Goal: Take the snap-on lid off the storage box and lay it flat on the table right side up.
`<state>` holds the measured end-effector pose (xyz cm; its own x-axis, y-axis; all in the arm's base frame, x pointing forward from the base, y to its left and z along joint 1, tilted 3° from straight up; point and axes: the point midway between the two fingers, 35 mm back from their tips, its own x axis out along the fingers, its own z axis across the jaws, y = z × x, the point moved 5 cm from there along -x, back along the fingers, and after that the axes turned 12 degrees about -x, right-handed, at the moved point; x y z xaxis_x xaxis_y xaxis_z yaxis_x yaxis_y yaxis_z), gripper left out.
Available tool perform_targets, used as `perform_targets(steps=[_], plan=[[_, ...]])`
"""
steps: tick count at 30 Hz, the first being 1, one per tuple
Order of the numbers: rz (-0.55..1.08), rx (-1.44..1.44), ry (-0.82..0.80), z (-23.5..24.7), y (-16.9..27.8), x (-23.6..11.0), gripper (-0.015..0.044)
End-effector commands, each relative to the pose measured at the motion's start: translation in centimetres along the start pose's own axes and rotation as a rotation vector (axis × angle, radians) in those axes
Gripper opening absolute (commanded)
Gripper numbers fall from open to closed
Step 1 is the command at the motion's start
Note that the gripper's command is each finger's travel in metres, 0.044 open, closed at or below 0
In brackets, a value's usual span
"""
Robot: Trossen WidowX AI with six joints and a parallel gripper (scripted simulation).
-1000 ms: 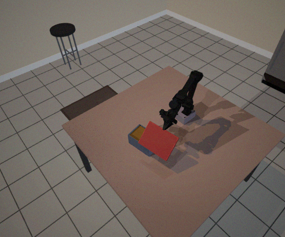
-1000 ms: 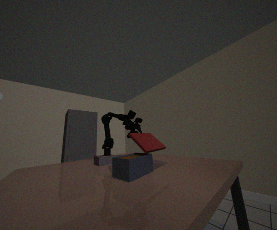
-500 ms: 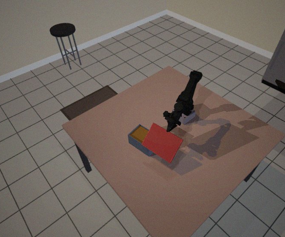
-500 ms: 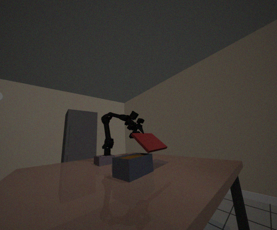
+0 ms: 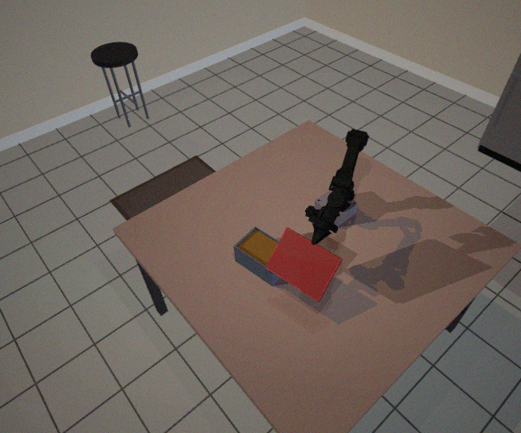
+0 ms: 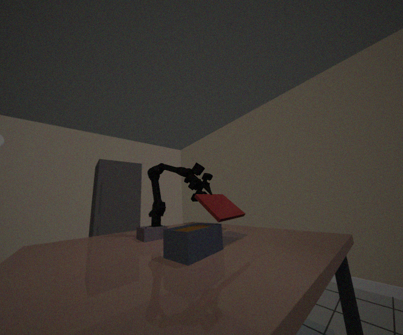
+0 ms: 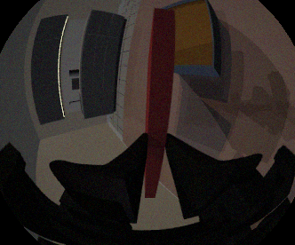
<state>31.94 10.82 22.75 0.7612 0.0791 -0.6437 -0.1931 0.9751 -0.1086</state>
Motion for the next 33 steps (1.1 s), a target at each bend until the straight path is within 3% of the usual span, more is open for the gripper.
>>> perform_targets(steps=[1, 33], plan=[[-0.006, 0.005, -0.008, 0.4, 0.7, -0.2, 0.0], [-0.003, 0.009, -0.008, 1.3, 7.0, -0.7, 0.0]])
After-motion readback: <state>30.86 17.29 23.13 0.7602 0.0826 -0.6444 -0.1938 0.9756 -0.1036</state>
